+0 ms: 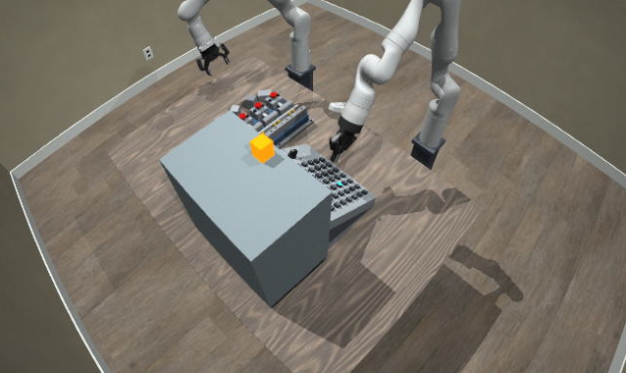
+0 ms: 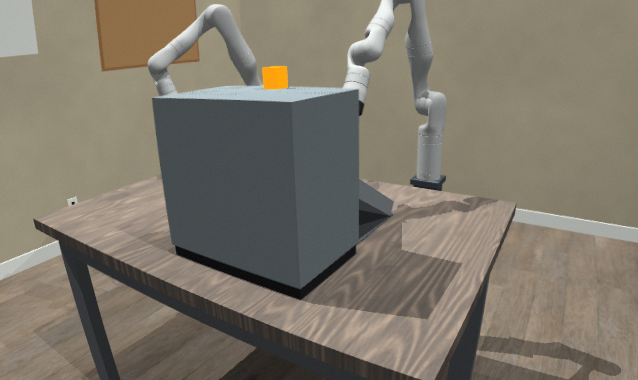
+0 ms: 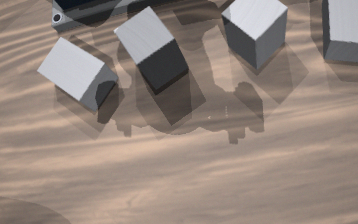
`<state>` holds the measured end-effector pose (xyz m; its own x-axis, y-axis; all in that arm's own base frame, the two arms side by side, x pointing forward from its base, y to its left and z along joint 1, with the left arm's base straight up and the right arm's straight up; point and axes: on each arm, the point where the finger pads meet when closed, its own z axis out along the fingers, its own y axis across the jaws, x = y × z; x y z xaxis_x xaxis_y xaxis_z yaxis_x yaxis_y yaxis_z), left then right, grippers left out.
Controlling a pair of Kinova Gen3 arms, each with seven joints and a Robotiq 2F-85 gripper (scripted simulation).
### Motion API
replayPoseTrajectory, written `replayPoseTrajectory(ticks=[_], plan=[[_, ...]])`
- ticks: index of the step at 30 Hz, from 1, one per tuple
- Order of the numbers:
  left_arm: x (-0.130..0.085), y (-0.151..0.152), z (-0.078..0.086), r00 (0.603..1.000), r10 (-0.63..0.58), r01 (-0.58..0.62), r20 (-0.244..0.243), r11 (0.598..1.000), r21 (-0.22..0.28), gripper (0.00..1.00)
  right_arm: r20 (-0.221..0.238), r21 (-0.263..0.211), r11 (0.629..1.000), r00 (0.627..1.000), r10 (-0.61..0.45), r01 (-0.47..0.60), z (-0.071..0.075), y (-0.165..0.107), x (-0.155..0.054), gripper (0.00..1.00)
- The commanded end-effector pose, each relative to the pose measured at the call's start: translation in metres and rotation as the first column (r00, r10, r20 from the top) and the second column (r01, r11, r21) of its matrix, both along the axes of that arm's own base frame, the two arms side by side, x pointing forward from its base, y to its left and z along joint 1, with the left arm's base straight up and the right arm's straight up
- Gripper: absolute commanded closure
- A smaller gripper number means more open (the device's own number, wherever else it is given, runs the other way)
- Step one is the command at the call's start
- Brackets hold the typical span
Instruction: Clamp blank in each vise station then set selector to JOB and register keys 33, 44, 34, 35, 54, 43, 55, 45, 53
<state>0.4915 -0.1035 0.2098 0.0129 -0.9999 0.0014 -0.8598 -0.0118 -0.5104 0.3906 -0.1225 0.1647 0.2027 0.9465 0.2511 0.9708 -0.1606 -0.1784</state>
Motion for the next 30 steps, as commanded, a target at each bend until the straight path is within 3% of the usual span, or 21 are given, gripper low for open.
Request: replayPoseTrajectory(ticks=[1, 2, 4, 7, 10, 30], plan=[[-0.013, 0.000, 0.056, 1.000, 0.000, 0.000, -0.003, 1.000, 0.001, 0.903, 0.002, 0.000, 1.000, 1.000, 0.000, 0.000, 0.001, 0.000, 0.000, 0.002], [-0.016, 0.000, 0.066, 1.000, 0.000, 0.000, -0.003, 1.000, 0.001, 0.903, 0.002, 0.000, 1.000, 1.000, 0.000, 0.000, 0.001, 0.000, 0.000, 0.002], [-0.016, 0.000, 0.066, 1.000, 0.000, 0.000, -0.003, 1.000, 0.001, 0.903, 0.002, 0.000, 1.000, 1.000, 0.000, 0.000, 0.001, 0.000, 0.000, 0.002], [-0.021, 0.000, 0.089, 1.000, 0.000, 0.000, -0.003, 1.000, 0.001, 0.903, 0.002, 0.000, 1.000, 1.000, 0.000, 0.000, 0.001, 0.000, 0.000, 0.002], [-0.024, 0.000, 0.101, 1.000, 0.000, 0.000, -0.003, 1.000, 0.001, 0.903, 0.002, 0.000, 1.000, 1.000, 0.000, 0.000, 0.001, 0.000, 0.000, 0.002], [-0.024, 0.000, 0.103, 1.000, 0.000, 0.000, -0.003, 1.000, 0.001, 0.903, 0.002, 0.000, 1.000, 1.000, 0.000, 0.000, 0.001, 0.000, 0.000, 0.002]])
